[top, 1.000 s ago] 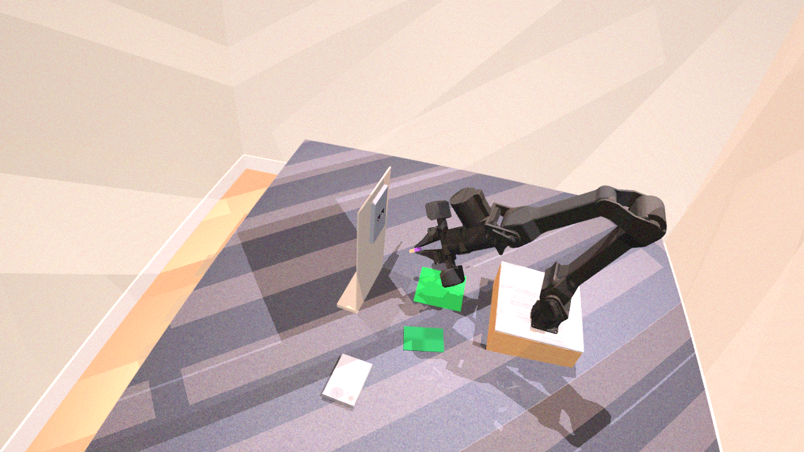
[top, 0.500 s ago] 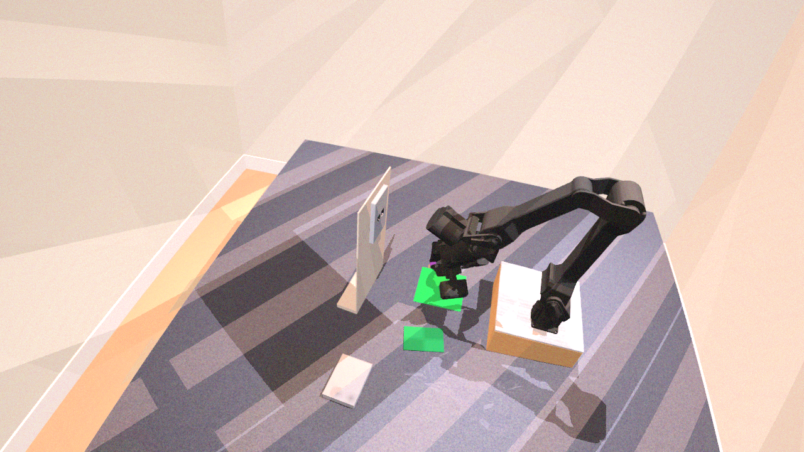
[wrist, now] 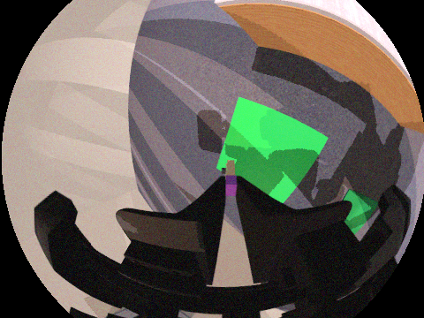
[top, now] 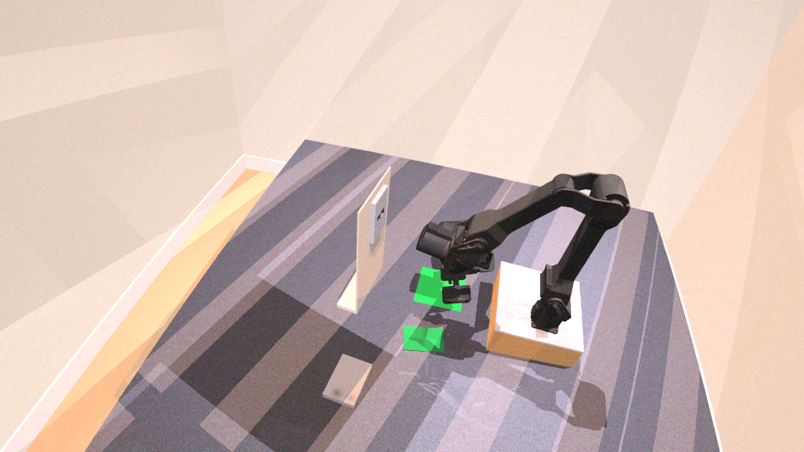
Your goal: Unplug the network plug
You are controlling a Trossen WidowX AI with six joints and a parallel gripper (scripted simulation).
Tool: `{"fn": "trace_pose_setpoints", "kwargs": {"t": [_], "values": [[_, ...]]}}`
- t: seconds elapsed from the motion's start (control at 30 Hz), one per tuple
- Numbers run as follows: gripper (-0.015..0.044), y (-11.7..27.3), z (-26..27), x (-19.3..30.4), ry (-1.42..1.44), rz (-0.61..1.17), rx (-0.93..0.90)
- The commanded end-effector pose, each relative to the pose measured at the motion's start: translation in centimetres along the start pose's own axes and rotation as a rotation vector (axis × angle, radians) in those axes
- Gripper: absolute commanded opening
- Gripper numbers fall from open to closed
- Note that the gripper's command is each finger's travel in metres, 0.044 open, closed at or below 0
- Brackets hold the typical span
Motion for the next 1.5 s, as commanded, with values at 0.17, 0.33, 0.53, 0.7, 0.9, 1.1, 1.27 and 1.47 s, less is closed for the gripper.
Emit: {"fn": "trace_pose_setpoints", "kwargs": {"t": [0.17,0.33,0.53,0.7,0.9,1.1,1.27,1.47], "values": [[0.0000,-0.8,-0.4,0.2,-0.007,-0.006,-0.009],[0.0000,-1.4,-0.8,0.2,-0.007,-0.006,-0.009],[0.0000,-2.1,-1.3,0.2,-0.007,-0.006,-0.009],[0.0000,-2.6,-1.7,0.1,-0.007,-0.007,-0.009],[0.0000,-3.3,-2.2,0.1,-0.007,-0.007,-0.009],[0.0000,-3.9,-2.6,0.0,-0.007,-0.007,-0.009],[0.0000,-4.5,-3.0,-0.1,-0.007,-0.007,-0.009],[0.0000,-4.8,-3.3,-0.2,-0.007,-0.007,-0.009]]}}
Point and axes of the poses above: the point midway between the two fingers, 35 mm back from their tips, its own y axis back along the fingers, its own z axis across the jaws, x = y × z, the point moved 5 cm from there along y, back along the fingers, and after that the axes turned 2 degrees about -y, right-handed, at the moved point
